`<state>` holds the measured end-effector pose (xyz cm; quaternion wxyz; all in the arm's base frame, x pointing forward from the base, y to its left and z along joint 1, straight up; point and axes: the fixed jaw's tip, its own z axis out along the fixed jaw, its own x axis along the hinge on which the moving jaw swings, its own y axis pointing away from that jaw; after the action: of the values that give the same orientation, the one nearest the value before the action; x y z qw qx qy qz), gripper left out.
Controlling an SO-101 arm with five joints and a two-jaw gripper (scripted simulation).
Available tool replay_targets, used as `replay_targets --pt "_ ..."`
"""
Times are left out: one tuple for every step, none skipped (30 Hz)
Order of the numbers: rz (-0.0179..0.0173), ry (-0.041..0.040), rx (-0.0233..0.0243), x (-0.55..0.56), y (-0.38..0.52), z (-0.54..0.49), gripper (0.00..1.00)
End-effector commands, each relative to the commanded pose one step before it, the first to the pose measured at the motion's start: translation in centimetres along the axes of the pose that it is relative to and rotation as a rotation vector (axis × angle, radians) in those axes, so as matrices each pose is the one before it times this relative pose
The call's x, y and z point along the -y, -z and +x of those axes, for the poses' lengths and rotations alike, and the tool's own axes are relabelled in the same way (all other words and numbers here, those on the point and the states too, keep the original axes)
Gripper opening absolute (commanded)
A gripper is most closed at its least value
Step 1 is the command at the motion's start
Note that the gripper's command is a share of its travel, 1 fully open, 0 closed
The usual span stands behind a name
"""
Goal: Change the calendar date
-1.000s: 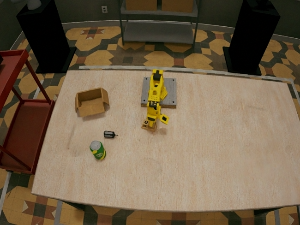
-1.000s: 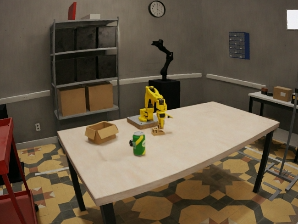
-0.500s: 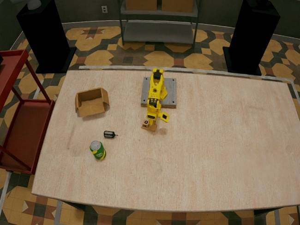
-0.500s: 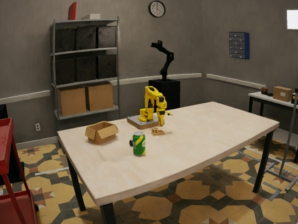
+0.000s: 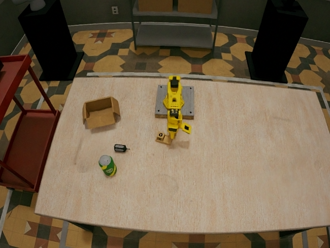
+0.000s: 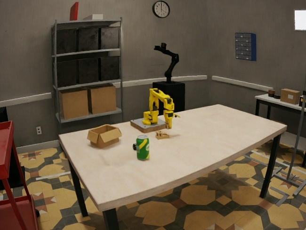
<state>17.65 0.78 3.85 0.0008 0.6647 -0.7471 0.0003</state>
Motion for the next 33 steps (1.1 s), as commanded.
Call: replay_targets --pt "0.00800 0.08444 0.00298 0.157 -0.0748 -1.585 0.00" --pt "0.00000 0.00000 0.00000 0.000 0.0000 0.000 0.00" --pt "-0.00007 0.03501 0.00025 -0.028 -0.0650 -0.642 0.00" --pt "-0.00011 0.03707 0.00025 -0.032 -0.0695 -0.681 0.00" --pt "-0.00008 0.03880 0.00028 -0.035 -0.0732 -0.717 0.00" --pt "-0.00011 0.04027 0.00029 -0.038 -0.0774 -0.748 0.00" --pt "-0.00008 0.04141 0.00029 -0.040 -0.0811 -0.773 0.00" --pt "-0.00011 0.04225 0.00030 -0.042 -0.0835 -0.793 0.00" --pt "-0.00010 0.04279 0.00030 -0.045 -0.0859 -0.807 0.00" --pt "-0.00010 0.04291 0.00030 -0.046 -0.0872 -0.814 0.00" --pt "-0.00010 0.04279 0.00030 -0.048 -0.0884 -0.815 0.00" --pt "-0.00010 0.04225 0.00030 -0.048 -0.0878 -0.810 0.00" --pt "-0.00007 0.04144 0.00026 -0.048 -0.0878 -0.798 0.00" --pt "-0.00009 0.04024 0.00029 -0.048 -0.0860 -0.779 0.00" --pt "-0.00010 0.03883 0.00026 -0.046 -0.0842 -0.755 0.00" --pt "-0.00009 0.03704 0.00025 -0.045 -0.0812 -0.723 0.00" --pt "-0.00007 0.03503 0.00021 -0.042 -0.0770 -0.687 0.00" --pt "0.00000 0.00000 0.00000 0.000 0.0000 0.000 0.00" --pt "0.00000 0.00000 0.00000 0.000 0.0000 0.000 0.00" --pt "-0.00008 0.03277 0.00024 -0.040 -0.0733 -0.645 0.00" --pt "-0.00005 0.03032 0.00020 -0.037 -0.0688 -0.598 0.00" --pt "-0.00008 0.02765 0.00015 -0.033 -0.0627 -0.548 0.00" --pt "-0.00005 0.02485 0.00017 -0.030 -0.0566 -0.494 0.00" --pt "-0.00004 0.02199 0.00015 -0.026 -0.0506 -0.438 0.00" --pt "-0.00004 0.01907 0.00010 -0.022 -0.0445 -0.381 0.00" --pt "-0.00004 0.01615 0.00012 -0.019 -0.0373 -0.323 0.00" --pt "-0.00004 0.01326 0.00007 -0.015 -0.0312 -0.266 0.00" --pt "-0.00001 0.01049 0.00006 -0.011 -0.0246 -0.211 0.00" --pt "-0.00003 0.00792 0.00008 -0.009 -0.0186 -0.159 0.00" --pt "0.00000 0.00559 0.00003 -0.006 -0.0132 -0.112 0.00" --pt "0.00000 0.00355 0.00002 -0.004 -0.0078 -0.072 0.00" --pt "0.00000 0.00192 0.00001 -0.002 -0.0048 -0.038 0.00" --pt "0.00000 0.00072 0.00000 0.000 -0.0018 -0.014 0.00"
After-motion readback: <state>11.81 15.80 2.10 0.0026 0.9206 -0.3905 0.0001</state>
